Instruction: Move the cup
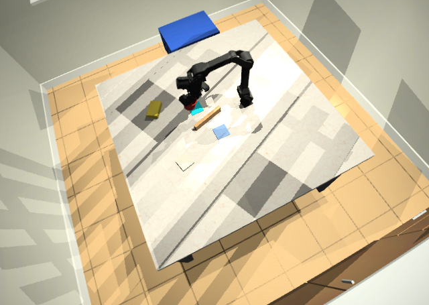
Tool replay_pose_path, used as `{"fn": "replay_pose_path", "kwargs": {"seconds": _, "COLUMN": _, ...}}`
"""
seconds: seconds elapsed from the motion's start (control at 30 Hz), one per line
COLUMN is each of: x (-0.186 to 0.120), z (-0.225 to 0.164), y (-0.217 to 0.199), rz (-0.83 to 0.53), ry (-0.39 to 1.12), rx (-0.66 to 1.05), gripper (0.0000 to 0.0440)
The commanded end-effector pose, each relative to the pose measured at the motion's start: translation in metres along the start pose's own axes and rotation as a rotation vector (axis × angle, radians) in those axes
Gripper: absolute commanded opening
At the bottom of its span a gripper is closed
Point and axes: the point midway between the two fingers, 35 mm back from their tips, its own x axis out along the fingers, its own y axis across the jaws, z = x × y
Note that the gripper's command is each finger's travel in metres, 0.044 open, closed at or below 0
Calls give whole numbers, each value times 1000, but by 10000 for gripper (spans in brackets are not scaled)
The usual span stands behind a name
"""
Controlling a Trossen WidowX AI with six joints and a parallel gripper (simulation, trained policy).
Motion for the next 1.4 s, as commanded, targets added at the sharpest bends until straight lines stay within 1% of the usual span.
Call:
{"fn": "replay_pose_path", "kwargs": {"seconds": 0.0, "x": 13, "z": 11, "y": -8, "rz": -17, "ry": -11, "rx": 19, "gripper": 0}}
{"fn": "replay_pose_path", "kwargs": {"seconds": 0.43, "x": 45, "z": 22, "y": -25, "rz": -36, "ry": -20, "rx": 70, "gripper": 0}}
{"fn": "replay_pose_path", "kwargs": {"seconds": 1.03, "x": 87, "z": 7, "y": -57, "rz": -88, "ry": 6, "rx": 110, "gripper": 6}}
{"fn": "replay_pose_path", "kwargs": {"seconds": 1.2, "x": 94, "z": 3, "y": -68, "rz": -116, "ry": 17, "rx": 124, "gripper": 22}}
{"fn": "replay_pose_path", "kwargs": {"seconds": 1.37, "x": 96, "z": 6, "y": -71, "rz": -106, "ry": 8, "rx": 141, "gripper": 85}}
